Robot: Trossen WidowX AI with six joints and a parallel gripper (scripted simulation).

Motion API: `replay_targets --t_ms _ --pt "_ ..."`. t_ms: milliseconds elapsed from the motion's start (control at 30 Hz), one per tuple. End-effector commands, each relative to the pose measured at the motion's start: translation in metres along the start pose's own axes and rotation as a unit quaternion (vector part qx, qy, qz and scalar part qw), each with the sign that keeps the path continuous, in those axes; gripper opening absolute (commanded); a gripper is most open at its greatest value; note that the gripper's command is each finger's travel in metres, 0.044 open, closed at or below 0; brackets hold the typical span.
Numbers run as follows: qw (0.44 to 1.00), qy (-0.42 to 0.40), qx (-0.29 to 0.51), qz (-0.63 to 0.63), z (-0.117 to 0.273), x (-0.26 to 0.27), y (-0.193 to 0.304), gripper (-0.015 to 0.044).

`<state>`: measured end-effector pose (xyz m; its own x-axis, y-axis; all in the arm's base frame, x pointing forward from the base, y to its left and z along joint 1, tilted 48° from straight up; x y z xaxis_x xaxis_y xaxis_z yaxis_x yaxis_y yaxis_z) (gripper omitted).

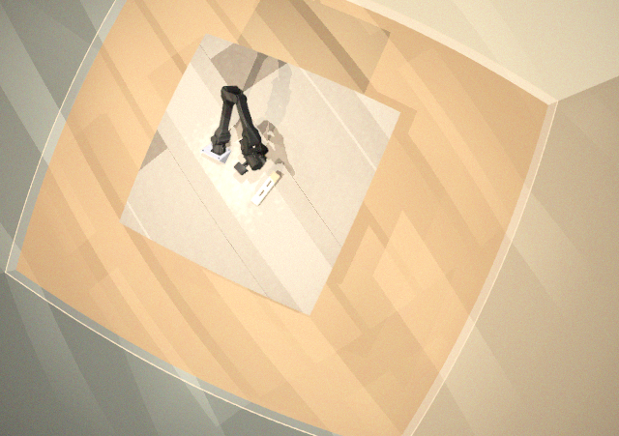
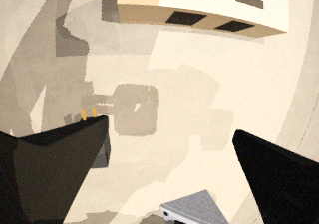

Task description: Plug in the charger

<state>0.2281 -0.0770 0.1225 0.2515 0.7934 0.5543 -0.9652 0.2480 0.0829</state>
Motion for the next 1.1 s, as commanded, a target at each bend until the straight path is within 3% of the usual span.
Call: replay_targets --t_ms 0,200,1067 --pt "0.997 -0.052 0.042 0.037 -0.004 0.025 0.017 0.044" --pt "0.988 -0.108 0.085 0.069 -0.006 0.052 0.034 0.044" --pt "0.988 -0.109 0.085 0.07 -0.03 0.058 0.035 0.044"
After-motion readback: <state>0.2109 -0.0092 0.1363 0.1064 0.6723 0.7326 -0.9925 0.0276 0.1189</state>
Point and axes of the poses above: the point midway between the two fingers, 35 mm back from their tips, its own z axis back along the fingers, its own x axis across the jaws, y = z × x, the point moved 6 cm from there along z, back along the fingers, and after that the axes turned 2 degrees about z, right-handed, at the moved point
